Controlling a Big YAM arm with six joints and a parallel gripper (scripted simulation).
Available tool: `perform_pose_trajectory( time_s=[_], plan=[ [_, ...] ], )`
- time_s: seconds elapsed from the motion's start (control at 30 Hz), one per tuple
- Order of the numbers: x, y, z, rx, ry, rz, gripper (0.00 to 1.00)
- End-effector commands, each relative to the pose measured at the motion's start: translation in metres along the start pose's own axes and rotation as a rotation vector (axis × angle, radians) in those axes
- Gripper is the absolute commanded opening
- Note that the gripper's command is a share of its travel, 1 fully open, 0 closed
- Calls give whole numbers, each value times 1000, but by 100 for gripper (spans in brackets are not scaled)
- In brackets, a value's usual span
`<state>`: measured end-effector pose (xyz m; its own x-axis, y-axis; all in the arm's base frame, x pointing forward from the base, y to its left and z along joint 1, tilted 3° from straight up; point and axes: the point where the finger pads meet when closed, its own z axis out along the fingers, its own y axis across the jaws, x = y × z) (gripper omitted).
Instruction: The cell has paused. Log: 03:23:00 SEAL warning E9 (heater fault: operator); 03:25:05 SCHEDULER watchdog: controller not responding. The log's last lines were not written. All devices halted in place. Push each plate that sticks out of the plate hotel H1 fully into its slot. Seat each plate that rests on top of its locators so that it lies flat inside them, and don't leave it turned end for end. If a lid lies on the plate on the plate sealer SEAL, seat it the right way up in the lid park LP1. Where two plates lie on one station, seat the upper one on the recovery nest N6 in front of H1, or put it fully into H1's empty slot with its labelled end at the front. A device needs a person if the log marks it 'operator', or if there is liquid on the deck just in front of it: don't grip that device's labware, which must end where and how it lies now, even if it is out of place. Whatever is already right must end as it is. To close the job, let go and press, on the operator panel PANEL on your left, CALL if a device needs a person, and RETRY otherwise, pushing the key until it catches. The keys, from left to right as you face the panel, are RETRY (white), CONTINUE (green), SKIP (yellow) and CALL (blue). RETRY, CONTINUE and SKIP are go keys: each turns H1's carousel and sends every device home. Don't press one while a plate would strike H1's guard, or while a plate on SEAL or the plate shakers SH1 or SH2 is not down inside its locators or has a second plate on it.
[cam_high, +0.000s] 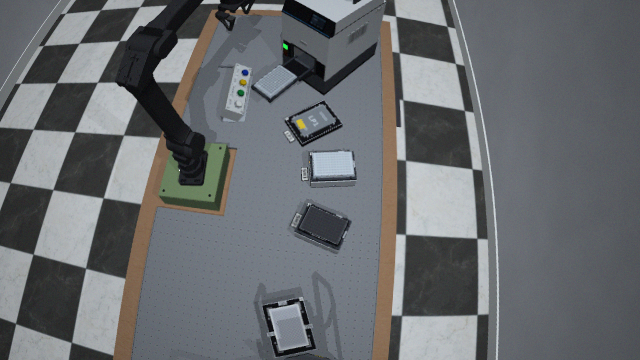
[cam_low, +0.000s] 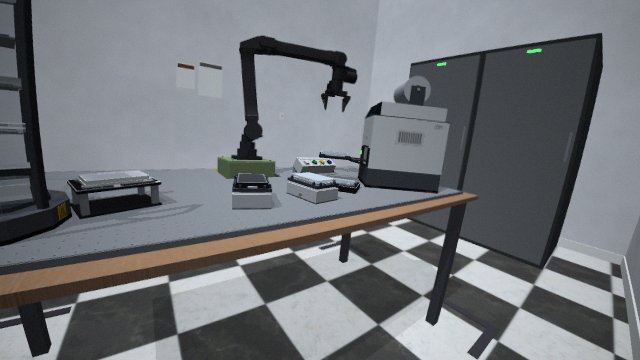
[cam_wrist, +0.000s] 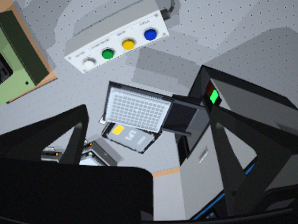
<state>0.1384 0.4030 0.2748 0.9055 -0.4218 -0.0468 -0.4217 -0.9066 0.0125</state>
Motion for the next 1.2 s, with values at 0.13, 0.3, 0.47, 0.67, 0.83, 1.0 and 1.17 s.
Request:
perform_pose_trajectory(
  time_s=[0.13,0.3,0.47,0.67,0.83,1.0,1.17],
  plan=[
    [3,-2,-7,37,-1,-179,100],
    [3,-2,-7,37,1,-296,100],
    [3,-2,-7,37,3,-413,100],
    [0,-7,-13,43,5,-415,100],
    [0,-7,-13,43,5,-415,100],
    [2,-2,4,36,3,-423,96],
    [-2,-5,35,10,0,-430,88]
  ],
)
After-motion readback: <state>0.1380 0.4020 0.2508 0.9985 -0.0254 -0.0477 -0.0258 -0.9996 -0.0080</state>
